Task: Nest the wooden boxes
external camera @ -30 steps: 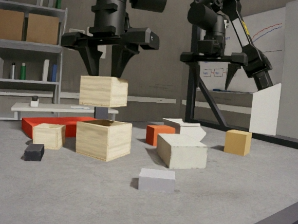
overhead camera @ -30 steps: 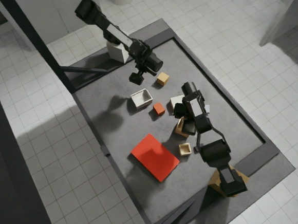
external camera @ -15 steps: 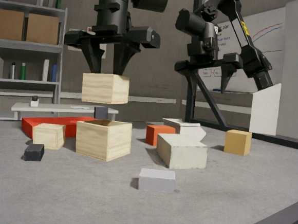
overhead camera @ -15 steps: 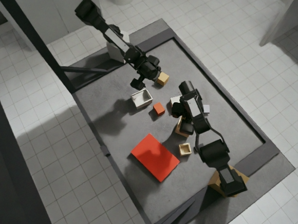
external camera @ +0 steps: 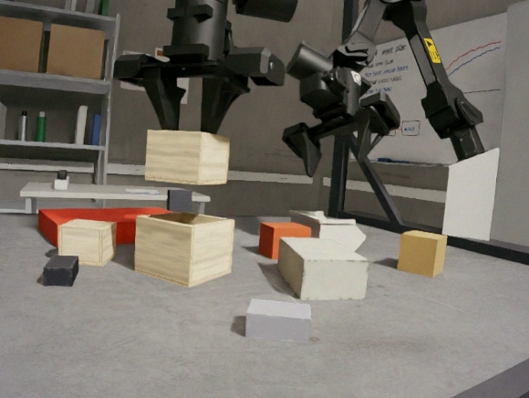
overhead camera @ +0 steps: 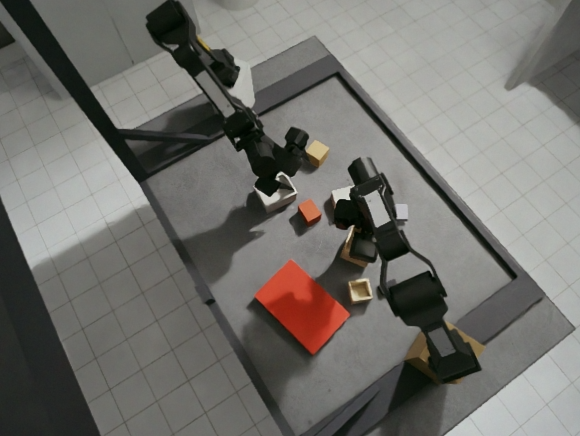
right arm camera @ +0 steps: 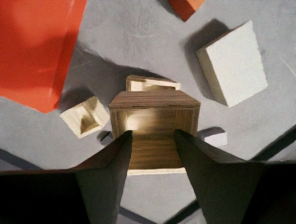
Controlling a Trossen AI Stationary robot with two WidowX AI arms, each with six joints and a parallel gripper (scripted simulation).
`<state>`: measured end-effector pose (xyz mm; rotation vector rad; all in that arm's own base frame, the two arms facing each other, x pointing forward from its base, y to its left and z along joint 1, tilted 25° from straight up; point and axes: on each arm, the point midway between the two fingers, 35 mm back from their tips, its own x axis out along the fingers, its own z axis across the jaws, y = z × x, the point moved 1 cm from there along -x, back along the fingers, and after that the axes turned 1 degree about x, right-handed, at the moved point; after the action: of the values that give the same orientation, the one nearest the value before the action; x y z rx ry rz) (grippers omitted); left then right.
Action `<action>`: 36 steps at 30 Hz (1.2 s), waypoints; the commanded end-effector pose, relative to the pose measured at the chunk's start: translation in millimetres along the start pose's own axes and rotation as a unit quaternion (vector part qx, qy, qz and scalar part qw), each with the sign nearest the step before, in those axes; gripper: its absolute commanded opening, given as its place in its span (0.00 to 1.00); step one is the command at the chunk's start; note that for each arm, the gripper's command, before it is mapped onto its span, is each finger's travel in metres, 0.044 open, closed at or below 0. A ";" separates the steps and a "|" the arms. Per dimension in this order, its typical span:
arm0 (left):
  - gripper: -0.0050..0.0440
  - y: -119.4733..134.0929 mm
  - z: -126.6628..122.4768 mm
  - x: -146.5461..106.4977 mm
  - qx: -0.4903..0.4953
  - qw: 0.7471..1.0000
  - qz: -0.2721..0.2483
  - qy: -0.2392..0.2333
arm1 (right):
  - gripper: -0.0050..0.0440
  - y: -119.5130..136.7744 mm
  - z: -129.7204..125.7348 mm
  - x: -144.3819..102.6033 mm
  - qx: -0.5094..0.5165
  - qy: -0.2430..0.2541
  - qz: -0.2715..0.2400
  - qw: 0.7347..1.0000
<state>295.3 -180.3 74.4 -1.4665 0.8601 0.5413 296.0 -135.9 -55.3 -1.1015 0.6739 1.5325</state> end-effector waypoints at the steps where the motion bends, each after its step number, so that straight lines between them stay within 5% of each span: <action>1: 0.92 -8.8 -14.1 -0.6 -0.002 0.997 -0.074 -0.017 | 0.66 -6.1 -2.8 -6.7 -0.004 0.010 -0.007 1.000; 11: 0.92 -21.3 -39.4 -16.8 -0.033 0.980 -0.196 -0.023 | 0.66 -6.1 -2.8 -6.7 -0.004 0.010 -0.007 1.000; 22: 0.92 -22.4 -65.2 -57.6 -0.125 0.932 -0.341 -0.010 | 0.66 -6.1 -2.8 -6.7 -0.004 0.010 -0.007 1.000; 36: 0.92 -22.0 -72.2 -85.4 -0.195 0.896 -0.399 0.012 | 0.66 -6.1 -2.8 -6.7 -0.004 0.010 -0.007 1.000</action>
<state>248.9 -236.9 154.5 -1.9972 0.1235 0.0807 296.0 -135.9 -55.3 -1.1015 0.6739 1.5325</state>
